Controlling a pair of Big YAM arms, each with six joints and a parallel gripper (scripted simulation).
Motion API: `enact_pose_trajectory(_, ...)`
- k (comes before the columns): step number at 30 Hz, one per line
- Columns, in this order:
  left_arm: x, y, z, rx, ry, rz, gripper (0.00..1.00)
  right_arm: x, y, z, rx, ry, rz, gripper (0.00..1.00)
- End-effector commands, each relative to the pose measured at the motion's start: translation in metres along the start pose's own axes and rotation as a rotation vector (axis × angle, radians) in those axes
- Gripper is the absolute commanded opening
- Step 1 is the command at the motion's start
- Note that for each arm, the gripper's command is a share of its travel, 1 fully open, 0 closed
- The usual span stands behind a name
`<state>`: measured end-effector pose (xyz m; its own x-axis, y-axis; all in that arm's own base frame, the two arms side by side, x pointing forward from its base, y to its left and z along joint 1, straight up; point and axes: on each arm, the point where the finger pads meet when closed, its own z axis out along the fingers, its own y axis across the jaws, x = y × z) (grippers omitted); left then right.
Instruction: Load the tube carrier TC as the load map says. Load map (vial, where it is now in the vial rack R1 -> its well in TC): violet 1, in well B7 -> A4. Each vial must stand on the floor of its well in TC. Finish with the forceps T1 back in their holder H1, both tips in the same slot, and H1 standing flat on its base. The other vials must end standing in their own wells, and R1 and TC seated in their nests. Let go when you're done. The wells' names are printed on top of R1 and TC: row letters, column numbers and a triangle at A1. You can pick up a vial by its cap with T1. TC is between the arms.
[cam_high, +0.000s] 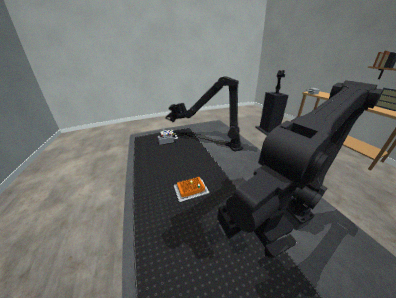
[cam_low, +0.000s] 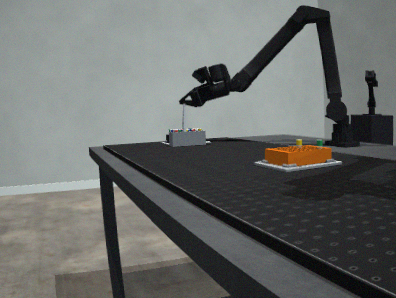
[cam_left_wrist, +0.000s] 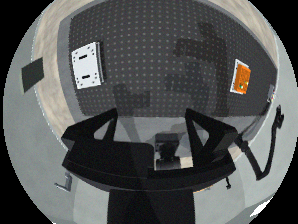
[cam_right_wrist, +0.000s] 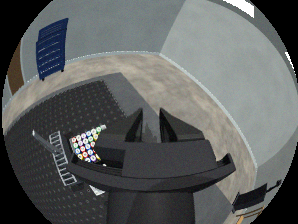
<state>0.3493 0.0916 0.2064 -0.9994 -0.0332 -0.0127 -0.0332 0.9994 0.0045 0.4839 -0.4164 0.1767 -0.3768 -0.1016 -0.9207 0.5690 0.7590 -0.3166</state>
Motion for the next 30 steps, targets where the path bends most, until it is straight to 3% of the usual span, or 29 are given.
enact_pose_trajectory(1, 0.001, -0.004, 0.008, 0.009, 0.027, 0.02, 1.0, -0.02, -0.007, 0.004, 0.013, -0.038, 0.001, 0.24)
enact_pose_trajectory(18, 0.001, -0.004, 0.008, 0.009, 0.027, 0.02, 1.0, -0.02, -0.007, 0.004, 0.013, -0.038, 0.001, 0.24)
enact_pose_trajectory(19, 0.001, -0.004, 0.008, 0.009, 0.027, 0.02, 1.0, -0.046, -0.015, 0.004, 0.013, -0.043, 0.013, 0.24)
enact_pose_trajectory(25, 0.001, -0.004, 0.008, 0.009, 0.027, 0.02, 1.0, -0.035, -0.01, -0.009, -0.04, 0.106, 0.024, 0.24)
enact_pose_trajectory(27, 0.001, -0.004, 0.008, 0.009, 0.027, 0.02, 1.0, -0.035, -0.01, -0.009, -0.04, 0.106, 0.024, 0.24)
enact_pose_trajectory(30, 0.001, -0.004, 0.008, 0.009, 0.027, 0.02, 1.0, -0.031, -0.008, -0.019, -0.065, 0.181, 0.029, 0.24)
